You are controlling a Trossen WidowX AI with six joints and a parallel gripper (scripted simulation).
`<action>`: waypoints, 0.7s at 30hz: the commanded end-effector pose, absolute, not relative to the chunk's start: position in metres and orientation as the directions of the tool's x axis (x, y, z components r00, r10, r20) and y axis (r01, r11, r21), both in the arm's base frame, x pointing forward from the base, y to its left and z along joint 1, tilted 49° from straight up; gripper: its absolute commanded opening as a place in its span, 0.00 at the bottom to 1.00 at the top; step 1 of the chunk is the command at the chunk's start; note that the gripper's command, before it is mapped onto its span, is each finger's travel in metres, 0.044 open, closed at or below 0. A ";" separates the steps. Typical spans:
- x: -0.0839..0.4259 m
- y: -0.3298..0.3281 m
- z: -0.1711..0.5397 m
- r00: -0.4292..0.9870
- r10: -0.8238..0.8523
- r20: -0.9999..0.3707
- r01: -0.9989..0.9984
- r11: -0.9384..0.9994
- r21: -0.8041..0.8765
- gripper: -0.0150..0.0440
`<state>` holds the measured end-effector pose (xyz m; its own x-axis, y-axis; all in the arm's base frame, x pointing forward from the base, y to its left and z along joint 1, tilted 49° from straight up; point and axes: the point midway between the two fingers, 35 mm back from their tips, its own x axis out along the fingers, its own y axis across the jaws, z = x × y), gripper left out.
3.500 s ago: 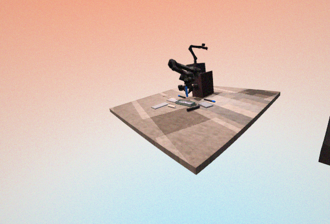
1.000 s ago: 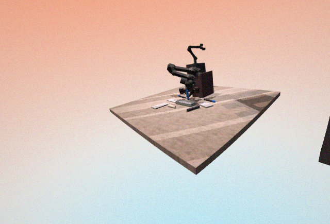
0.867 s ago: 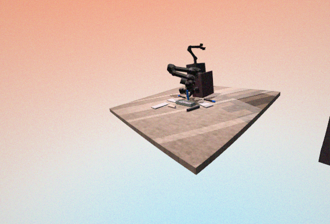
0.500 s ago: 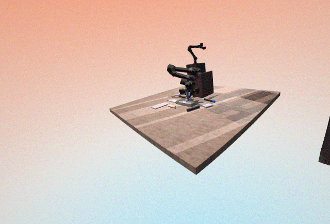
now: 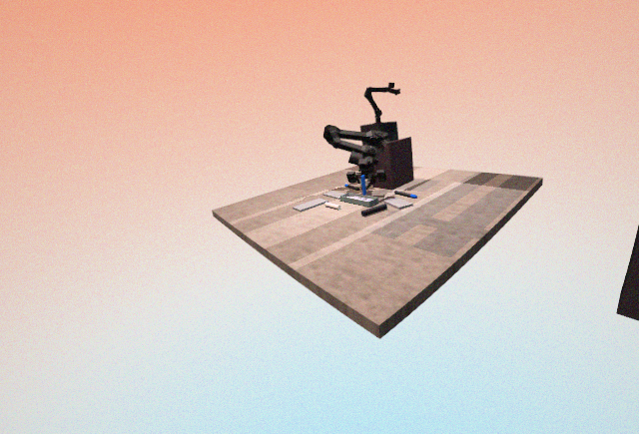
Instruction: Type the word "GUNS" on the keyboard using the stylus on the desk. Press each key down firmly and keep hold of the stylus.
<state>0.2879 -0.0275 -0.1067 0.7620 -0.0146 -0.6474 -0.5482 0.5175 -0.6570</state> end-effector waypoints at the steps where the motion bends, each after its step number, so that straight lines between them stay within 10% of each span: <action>1: 0.288 -0.023 -0.102 0.760 -0.017 -0.649 -0.548 0.519 -0.656 0.39; 21: 0.289 -0.003 -0.084 0.768 -0.011 -0.640 -0.544 0.516 -0.662 0.29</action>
